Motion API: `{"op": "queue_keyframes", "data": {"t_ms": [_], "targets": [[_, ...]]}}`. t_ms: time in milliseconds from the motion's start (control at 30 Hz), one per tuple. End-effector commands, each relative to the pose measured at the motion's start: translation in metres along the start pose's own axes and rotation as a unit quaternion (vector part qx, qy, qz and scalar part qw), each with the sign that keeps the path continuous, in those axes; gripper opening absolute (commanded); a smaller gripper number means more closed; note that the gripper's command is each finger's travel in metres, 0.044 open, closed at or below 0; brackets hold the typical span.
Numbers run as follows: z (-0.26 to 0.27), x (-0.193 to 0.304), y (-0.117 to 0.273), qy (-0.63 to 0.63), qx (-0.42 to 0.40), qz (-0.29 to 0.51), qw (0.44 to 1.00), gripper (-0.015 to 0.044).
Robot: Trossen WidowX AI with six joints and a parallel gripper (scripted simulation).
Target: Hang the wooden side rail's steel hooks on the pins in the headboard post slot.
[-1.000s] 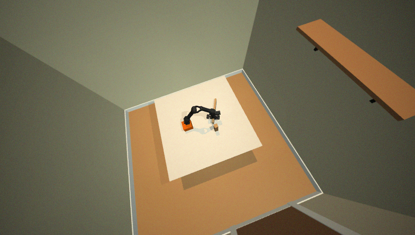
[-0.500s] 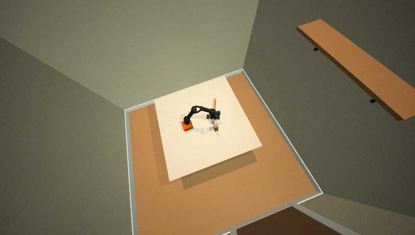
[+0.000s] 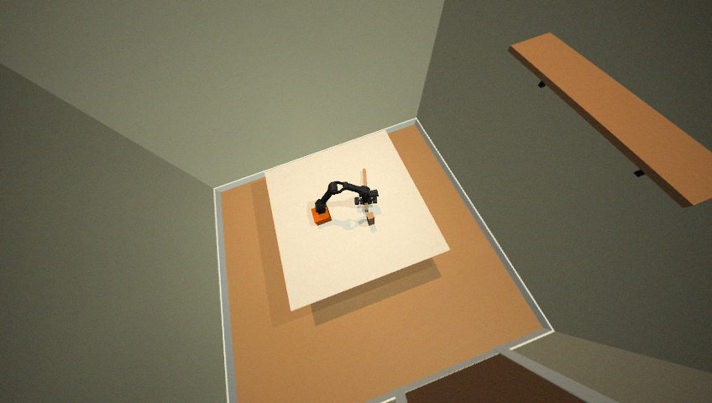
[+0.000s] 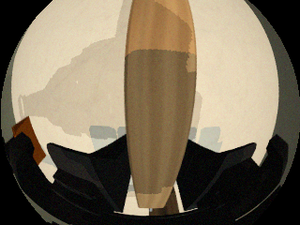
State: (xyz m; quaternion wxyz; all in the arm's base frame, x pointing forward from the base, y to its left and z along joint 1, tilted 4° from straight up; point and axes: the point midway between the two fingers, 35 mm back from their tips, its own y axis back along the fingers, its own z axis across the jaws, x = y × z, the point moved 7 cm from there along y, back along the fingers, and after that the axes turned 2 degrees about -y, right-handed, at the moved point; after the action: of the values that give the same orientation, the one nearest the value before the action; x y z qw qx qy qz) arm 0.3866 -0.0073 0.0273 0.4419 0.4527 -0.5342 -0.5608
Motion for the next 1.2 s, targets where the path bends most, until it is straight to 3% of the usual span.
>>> {"op": "queue_keyframes", "data": {"t_ms": [0,933,1167], "targets": [[0.000,-0.002,0.000,0.026,-0.001,-0.002,1.000,0.0000],[0.019,0.003,0.000,0.147,-0.002,-0.002,0.989,0.0000],[0.017,0.003,0.000,0.129,0.000,-0.001,0.992,0.0000]]}}
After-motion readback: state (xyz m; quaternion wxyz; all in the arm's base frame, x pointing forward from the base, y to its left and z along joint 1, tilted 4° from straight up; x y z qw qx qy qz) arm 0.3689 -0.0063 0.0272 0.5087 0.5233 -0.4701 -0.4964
